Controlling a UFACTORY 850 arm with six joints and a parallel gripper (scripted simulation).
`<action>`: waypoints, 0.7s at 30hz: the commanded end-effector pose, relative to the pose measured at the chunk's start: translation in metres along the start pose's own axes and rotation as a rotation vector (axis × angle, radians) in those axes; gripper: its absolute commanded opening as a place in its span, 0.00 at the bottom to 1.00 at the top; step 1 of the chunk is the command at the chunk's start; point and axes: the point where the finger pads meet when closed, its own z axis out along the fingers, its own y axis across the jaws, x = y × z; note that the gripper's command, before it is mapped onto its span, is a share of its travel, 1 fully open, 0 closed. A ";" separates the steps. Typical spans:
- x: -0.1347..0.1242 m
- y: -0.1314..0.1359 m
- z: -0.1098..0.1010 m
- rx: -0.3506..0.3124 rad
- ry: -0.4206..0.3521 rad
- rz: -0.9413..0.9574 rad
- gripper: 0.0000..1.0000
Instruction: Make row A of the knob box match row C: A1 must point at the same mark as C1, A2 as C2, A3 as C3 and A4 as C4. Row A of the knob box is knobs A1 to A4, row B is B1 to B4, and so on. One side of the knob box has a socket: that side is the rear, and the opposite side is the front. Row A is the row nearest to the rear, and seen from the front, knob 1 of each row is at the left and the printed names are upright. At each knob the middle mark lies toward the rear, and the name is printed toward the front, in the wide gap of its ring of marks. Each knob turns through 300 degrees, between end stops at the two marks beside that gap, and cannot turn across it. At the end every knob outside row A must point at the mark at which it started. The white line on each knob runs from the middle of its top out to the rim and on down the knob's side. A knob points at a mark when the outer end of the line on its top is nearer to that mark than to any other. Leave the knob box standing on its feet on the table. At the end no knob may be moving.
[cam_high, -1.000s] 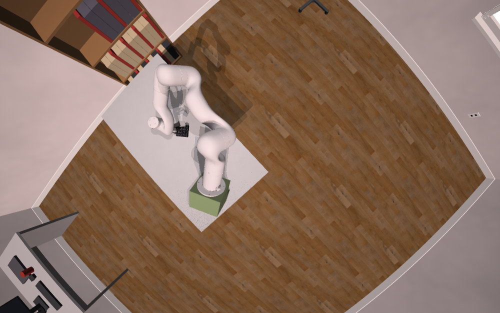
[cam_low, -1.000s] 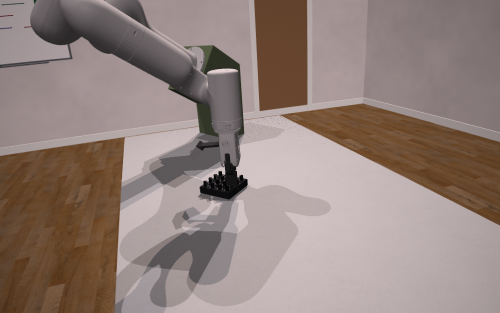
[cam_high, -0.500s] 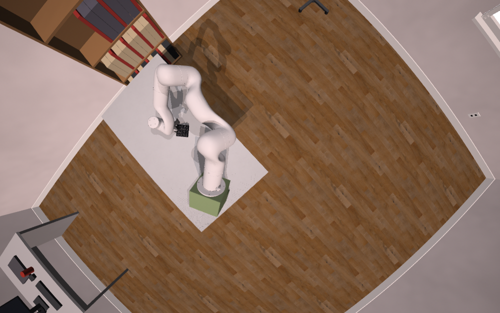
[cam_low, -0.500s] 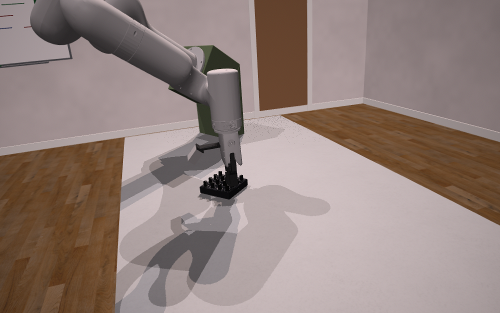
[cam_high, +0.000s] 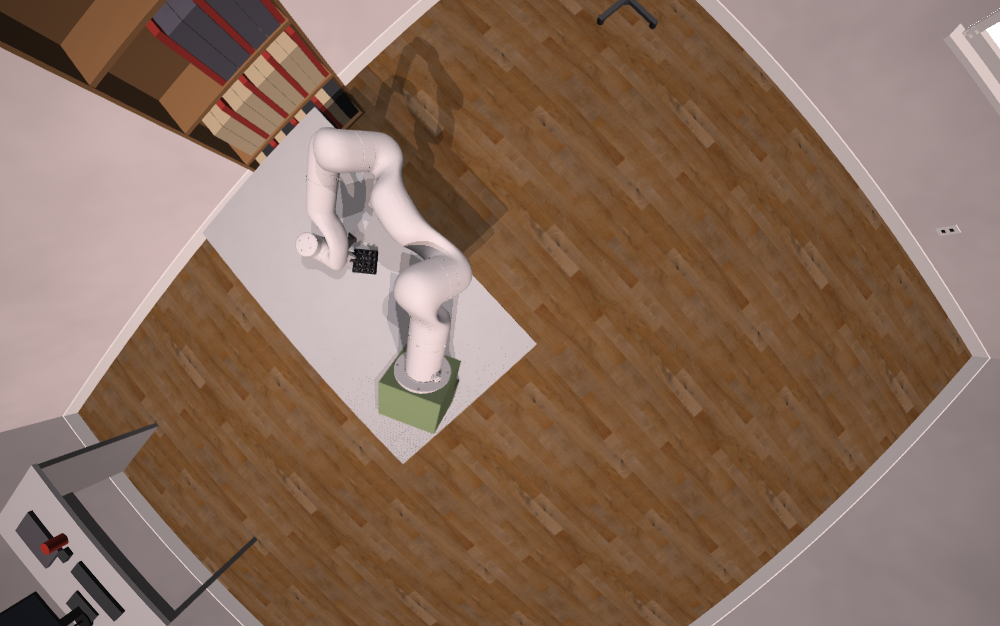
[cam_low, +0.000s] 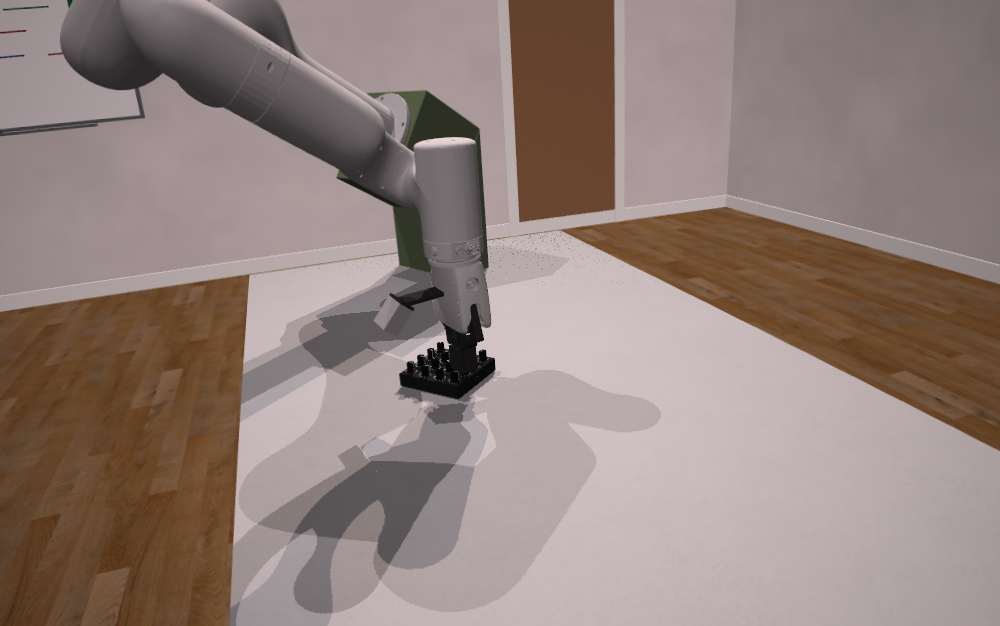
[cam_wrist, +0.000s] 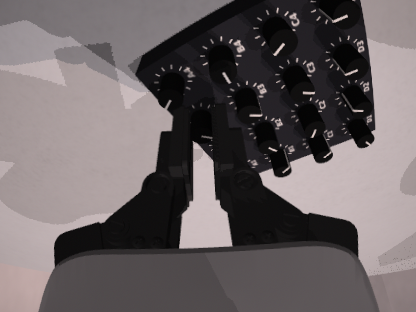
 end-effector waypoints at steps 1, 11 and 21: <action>0.000 -0.001 -0.001 -0.008 -0.002 -0.126 0.08; 0.000 -0.001 -0.001 -0.008 -0.002 -0.211 0.08; 0.000 -0.001 -0.001 -0.008 -0.002 -0.235 0.08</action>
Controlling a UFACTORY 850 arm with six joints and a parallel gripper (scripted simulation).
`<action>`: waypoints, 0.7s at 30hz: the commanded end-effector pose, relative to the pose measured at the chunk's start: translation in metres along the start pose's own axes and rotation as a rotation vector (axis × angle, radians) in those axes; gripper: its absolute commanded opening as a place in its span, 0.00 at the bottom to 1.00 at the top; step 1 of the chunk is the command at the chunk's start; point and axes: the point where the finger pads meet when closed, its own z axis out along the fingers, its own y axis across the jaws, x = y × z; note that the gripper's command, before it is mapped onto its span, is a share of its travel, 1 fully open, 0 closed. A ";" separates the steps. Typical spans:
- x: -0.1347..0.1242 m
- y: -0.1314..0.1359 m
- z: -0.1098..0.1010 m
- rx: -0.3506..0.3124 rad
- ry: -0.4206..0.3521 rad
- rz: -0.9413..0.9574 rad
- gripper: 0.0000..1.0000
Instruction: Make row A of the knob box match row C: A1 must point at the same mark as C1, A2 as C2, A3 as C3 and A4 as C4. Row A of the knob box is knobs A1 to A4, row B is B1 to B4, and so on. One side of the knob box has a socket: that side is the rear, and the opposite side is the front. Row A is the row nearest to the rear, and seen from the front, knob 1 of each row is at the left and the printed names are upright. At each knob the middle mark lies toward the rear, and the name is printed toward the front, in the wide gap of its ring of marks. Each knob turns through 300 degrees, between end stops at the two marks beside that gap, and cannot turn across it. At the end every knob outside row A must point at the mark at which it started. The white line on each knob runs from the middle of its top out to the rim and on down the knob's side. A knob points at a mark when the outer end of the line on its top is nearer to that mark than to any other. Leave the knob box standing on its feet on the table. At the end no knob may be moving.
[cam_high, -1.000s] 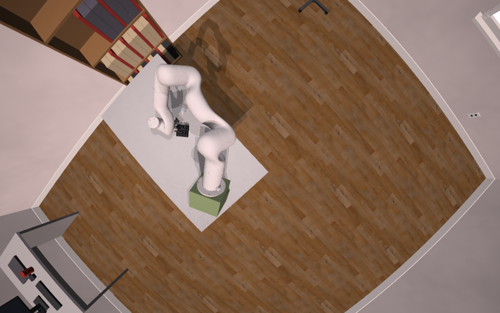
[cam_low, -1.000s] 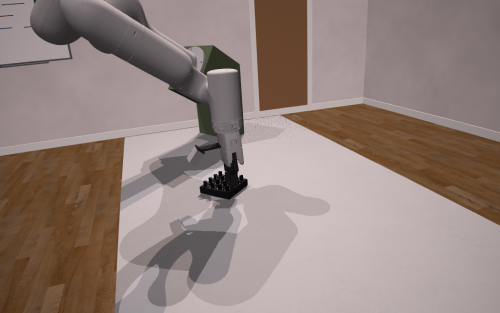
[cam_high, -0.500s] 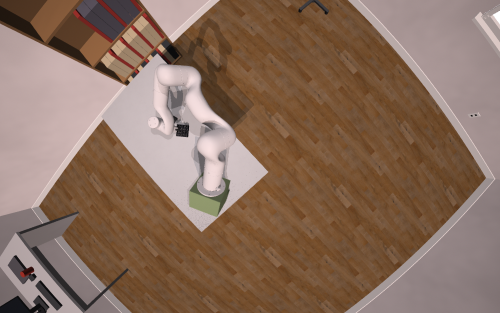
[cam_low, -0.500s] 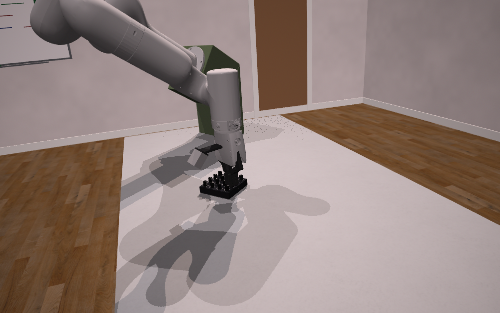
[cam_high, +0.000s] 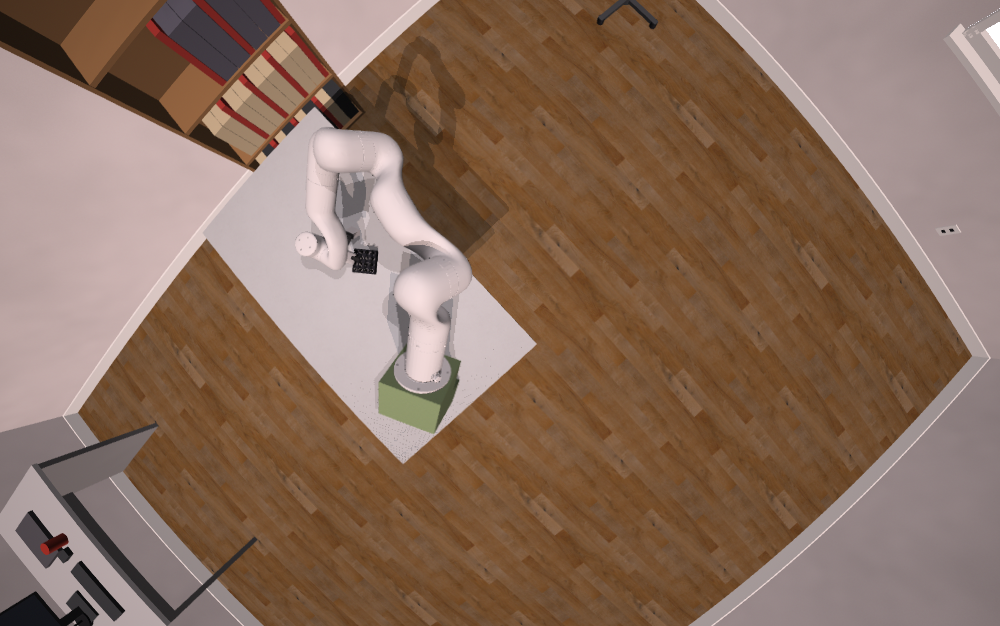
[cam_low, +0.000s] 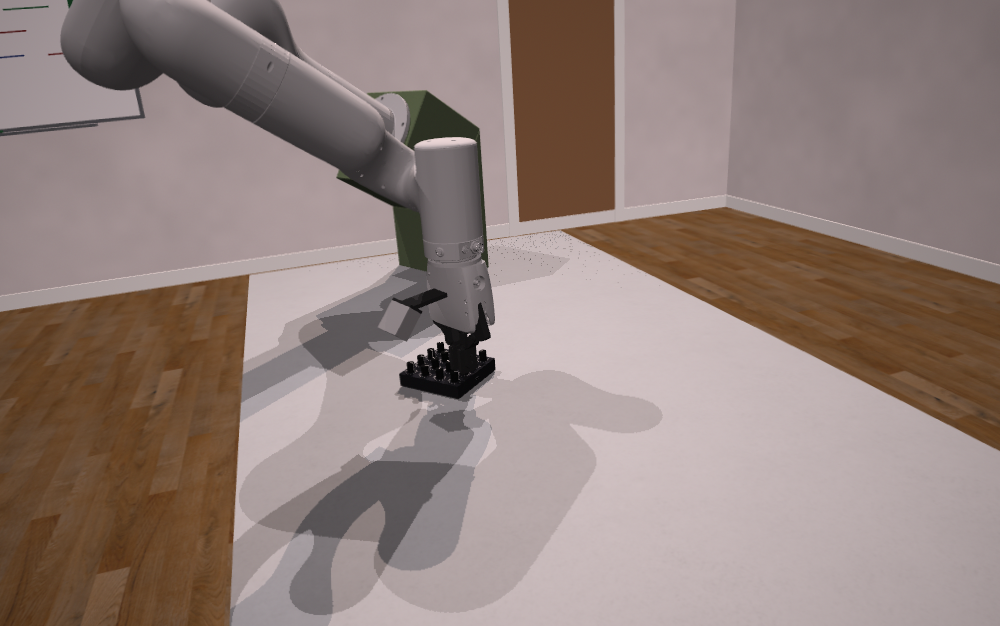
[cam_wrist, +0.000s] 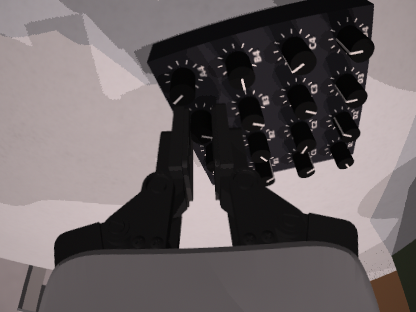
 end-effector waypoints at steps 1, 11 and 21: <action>0.000 0.000 0.000 0.000 0.000 -0.008 0.08; 0.000 0.000 0.000 0.000 0.000 -0.008 0.08; 0.000 0.000 0.000 0.000 0.000 -0.008 0.19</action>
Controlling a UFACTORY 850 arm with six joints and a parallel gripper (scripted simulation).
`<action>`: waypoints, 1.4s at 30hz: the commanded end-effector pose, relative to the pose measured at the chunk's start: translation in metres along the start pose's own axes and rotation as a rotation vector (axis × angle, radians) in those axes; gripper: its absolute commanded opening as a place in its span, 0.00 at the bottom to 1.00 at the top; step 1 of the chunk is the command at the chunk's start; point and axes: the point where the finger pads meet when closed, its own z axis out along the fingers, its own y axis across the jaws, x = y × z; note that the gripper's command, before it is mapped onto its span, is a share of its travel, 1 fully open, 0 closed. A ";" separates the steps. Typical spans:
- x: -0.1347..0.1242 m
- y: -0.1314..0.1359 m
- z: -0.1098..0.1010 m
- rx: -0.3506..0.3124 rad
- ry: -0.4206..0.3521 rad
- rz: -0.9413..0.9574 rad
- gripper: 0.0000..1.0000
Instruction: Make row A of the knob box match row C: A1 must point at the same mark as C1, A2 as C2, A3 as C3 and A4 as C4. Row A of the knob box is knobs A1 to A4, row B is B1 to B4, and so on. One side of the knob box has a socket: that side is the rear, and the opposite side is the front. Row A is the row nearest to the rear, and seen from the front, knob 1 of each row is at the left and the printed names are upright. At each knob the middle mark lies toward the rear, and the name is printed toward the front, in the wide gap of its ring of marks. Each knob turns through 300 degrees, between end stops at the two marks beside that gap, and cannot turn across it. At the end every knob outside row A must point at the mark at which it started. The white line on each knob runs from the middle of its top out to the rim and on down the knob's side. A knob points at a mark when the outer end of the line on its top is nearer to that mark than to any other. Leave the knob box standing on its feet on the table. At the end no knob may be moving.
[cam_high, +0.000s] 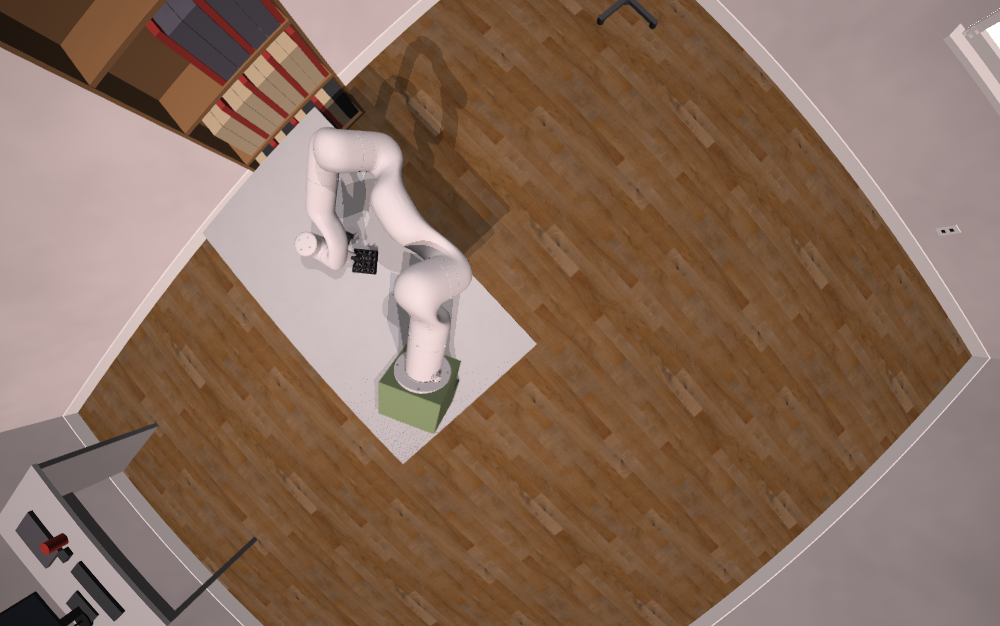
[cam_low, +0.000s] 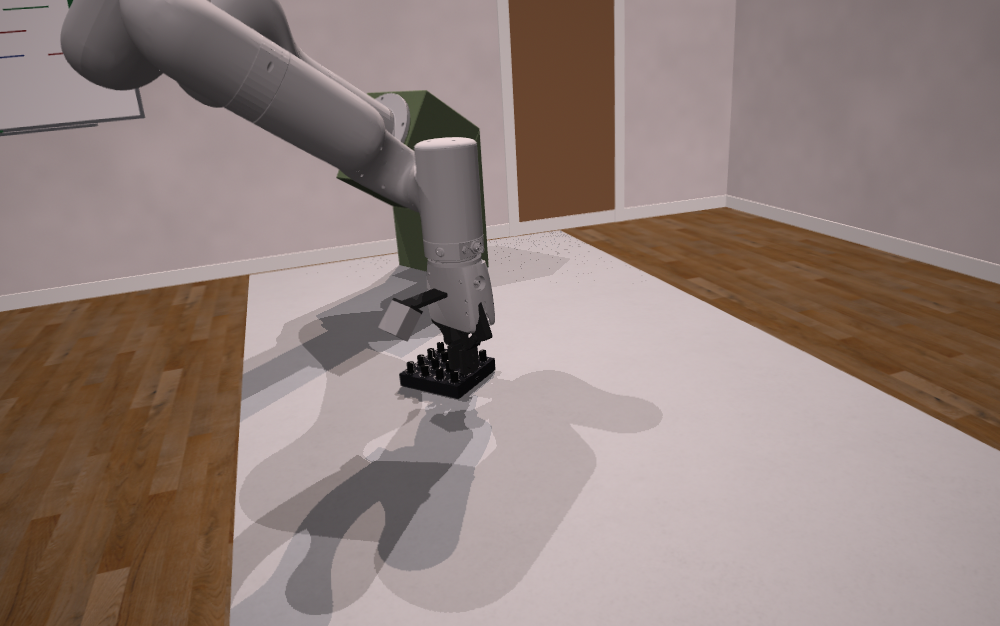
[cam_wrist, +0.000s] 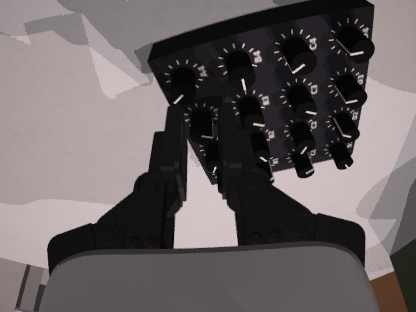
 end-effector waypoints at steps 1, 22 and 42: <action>0.000 -0.001 0.000 0.001 0.000 0.000 0.19; 0.000 -0.001 -0.011 0.001 0.000 0.000 0.19; 0.000 -0.001 -0.036 0.001 0.000 0.000 0.19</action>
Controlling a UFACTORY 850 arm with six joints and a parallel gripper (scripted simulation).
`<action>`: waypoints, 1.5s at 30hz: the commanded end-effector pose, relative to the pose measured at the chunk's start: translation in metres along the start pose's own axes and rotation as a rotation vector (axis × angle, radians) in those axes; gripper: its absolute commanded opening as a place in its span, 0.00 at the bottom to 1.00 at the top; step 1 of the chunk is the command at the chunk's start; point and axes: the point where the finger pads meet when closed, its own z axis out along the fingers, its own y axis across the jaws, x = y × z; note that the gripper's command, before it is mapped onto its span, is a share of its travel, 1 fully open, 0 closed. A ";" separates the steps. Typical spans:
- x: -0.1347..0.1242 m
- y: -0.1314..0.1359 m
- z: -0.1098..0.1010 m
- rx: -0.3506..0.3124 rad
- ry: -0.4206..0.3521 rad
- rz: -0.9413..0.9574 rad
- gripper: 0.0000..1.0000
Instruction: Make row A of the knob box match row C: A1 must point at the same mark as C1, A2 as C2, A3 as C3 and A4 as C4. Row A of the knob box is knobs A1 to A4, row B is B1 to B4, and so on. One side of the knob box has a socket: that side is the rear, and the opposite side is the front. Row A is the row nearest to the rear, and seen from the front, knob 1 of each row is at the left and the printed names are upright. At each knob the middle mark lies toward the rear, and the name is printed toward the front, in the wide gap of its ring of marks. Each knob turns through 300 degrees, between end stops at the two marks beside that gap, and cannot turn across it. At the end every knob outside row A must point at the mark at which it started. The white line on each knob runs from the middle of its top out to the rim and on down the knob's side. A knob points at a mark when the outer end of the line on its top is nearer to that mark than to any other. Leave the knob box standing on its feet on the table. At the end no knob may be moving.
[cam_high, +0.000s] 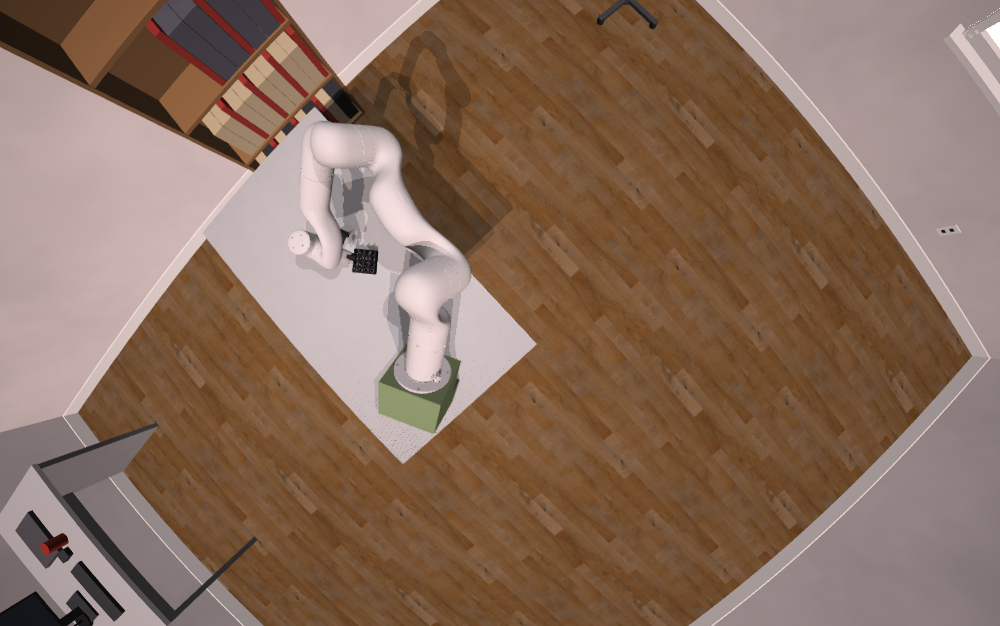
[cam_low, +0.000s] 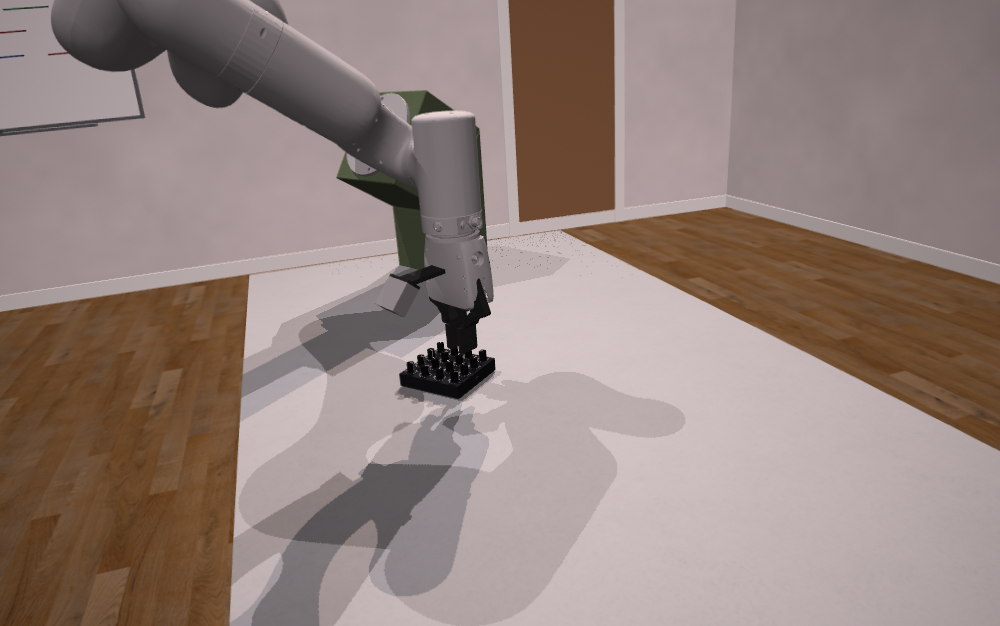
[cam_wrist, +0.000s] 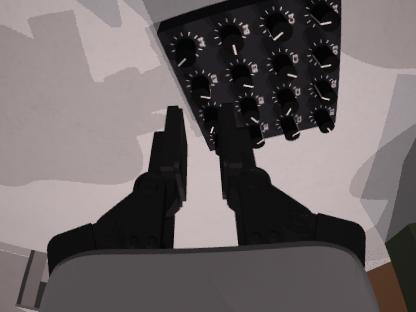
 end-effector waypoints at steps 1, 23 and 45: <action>0.000 0.000 -0.002 0.001 0.000 0.000 0.19; 0.000 0.000 -0.053 0.001 0.000 0.000 1.00; 0.000 0.000 -0.115 0.001 0.000 0.000 1.00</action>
